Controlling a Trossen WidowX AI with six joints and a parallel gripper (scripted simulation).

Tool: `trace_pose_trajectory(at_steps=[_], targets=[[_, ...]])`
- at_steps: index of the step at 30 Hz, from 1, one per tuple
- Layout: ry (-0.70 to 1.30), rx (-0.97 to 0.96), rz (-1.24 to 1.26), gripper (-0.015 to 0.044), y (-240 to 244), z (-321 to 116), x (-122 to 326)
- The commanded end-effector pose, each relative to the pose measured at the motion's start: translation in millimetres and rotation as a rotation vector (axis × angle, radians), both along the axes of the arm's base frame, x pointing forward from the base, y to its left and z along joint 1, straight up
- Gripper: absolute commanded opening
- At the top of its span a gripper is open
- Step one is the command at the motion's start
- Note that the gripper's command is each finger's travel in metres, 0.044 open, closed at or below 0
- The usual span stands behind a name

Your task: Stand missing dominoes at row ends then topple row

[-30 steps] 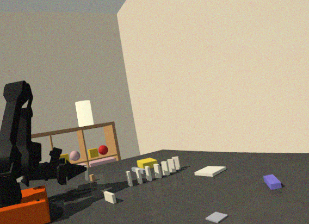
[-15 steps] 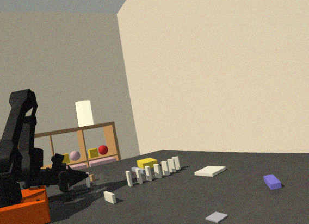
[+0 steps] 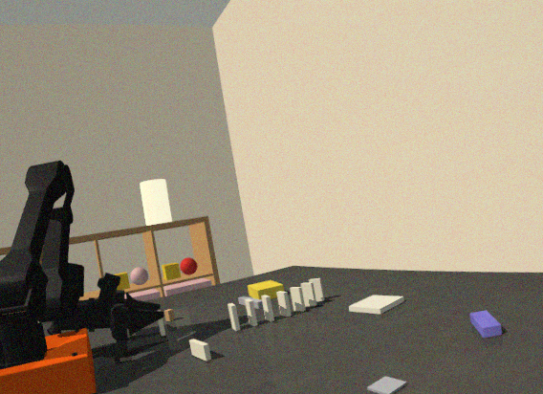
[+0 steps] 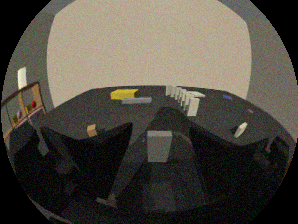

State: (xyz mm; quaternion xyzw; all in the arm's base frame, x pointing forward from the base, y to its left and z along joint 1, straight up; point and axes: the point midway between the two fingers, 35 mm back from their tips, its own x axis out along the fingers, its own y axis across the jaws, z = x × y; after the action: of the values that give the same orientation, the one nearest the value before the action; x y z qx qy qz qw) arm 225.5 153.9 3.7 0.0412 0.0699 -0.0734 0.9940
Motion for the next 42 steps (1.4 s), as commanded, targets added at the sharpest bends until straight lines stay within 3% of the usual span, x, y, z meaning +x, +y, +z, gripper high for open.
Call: trace_pose_trajectory(at_steps=[1,6,15,21,31,36,42], targets=[[0.003,0.002,0.003,0.0422,0,-2,0],[0.003,0.002,0.002,0.0440,1,2,0],[0.000,0.001,0.000,0.0440,0,49,0],[0.058,-0.034,0.018,0.0440,10,44,14],[0.565,-0.128,0.123,0.0440,38,20,75],[0.875,-0.057,0.141,0.0440,31,30,77],[1.096,0.055,0.141,0.0440,21,54,67]])
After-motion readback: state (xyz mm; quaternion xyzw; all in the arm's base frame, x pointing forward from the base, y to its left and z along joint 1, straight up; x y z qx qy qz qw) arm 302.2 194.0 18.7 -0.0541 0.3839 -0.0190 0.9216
